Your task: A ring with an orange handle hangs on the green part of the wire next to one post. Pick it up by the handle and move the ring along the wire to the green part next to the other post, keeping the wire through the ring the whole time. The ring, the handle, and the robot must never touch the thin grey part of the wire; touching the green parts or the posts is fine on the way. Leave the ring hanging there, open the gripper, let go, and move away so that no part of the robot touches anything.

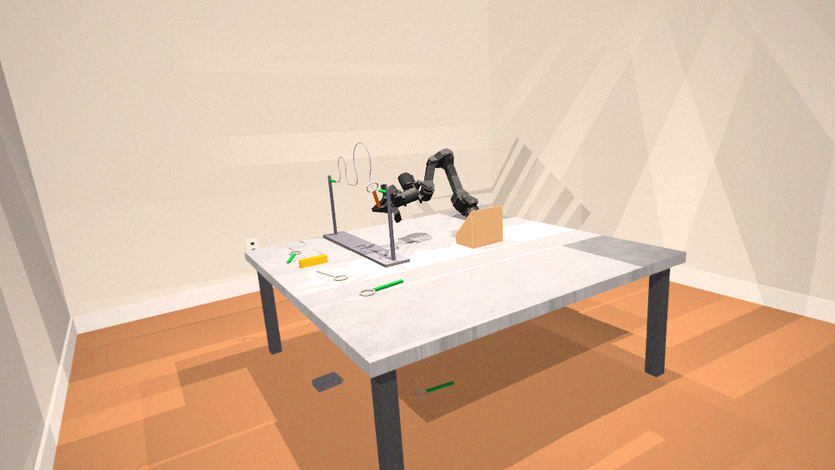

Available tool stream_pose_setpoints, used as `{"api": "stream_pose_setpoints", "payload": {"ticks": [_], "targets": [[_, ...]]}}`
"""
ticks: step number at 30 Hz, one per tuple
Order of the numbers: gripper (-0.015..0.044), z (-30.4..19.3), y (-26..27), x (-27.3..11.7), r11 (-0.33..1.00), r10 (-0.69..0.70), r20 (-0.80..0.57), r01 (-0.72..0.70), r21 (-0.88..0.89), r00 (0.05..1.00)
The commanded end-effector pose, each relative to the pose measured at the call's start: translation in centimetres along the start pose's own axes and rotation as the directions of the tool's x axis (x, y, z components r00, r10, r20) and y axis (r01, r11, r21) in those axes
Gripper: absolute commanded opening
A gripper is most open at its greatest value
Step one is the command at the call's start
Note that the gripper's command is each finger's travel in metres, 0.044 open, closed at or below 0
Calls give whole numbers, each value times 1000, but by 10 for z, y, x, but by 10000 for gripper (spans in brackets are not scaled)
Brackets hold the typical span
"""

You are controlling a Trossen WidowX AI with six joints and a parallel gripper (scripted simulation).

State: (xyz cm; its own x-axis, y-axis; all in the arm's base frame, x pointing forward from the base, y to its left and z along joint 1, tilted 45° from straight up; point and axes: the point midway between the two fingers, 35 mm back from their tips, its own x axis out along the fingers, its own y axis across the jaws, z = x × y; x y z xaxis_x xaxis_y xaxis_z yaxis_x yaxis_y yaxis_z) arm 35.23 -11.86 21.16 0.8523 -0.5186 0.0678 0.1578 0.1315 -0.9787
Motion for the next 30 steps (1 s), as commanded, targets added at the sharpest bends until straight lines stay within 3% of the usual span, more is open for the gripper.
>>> {"api": "stream_pose_setpoints", "payload": {"ticks": [1, 30], "targets": [[-150, 1, 18, -2, 996, 45, -10, -44, 82, 999], [-150, 25, 89, -23, 863, 229, -9, -199, 464, 973]]}}
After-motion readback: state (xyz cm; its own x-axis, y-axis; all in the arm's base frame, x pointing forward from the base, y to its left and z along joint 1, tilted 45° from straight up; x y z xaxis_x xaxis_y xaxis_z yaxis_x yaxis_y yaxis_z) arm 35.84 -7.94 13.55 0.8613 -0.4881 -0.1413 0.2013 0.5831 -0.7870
